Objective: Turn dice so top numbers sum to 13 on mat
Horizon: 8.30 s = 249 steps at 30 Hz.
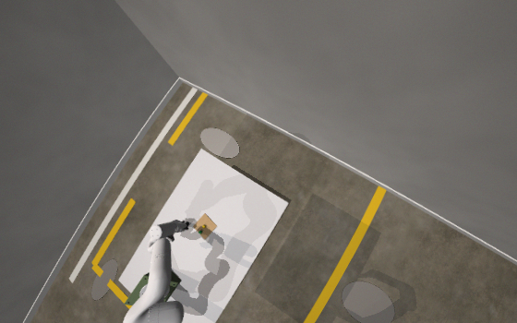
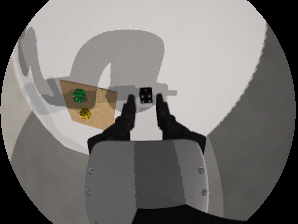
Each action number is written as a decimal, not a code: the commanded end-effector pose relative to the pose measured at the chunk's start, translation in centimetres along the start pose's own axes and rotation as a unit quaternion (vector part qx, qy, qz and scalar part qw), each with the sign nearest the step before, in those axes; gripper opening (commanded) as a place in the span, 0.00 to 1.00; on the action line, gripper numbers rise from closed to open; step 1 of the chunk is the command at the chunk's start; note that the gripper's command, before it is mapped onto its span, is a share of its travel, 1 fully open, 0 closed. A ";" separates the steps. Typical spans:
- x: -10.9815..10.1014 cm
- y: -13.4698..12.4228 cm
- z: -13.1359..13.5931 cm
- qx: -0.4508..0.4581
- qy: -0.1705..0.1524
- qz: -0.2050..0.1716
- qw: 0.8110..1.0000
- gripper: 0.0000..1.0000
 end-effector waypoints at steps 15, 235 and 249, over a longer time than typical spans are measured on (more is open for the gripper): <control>0.0 -0.1 0.0 0.000 0.000 -0.001 1.000 0.36; -8.1 -7.5 -7.3 0.073 -0.003 -0.001 0.997 0.15; -8.0 -11.7 -13.2 0.121 -0.001 -0.001 0.993 0.15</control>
Point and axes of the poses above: the point where the finger pads meet when closed, its own x axis out along the fingers, its own z axis across the jaws, y = z × x, the point moved 7 cm from there along -x, back along the fingers, and after that the axes turned 13 degrees about x, right-handed, at the moved point
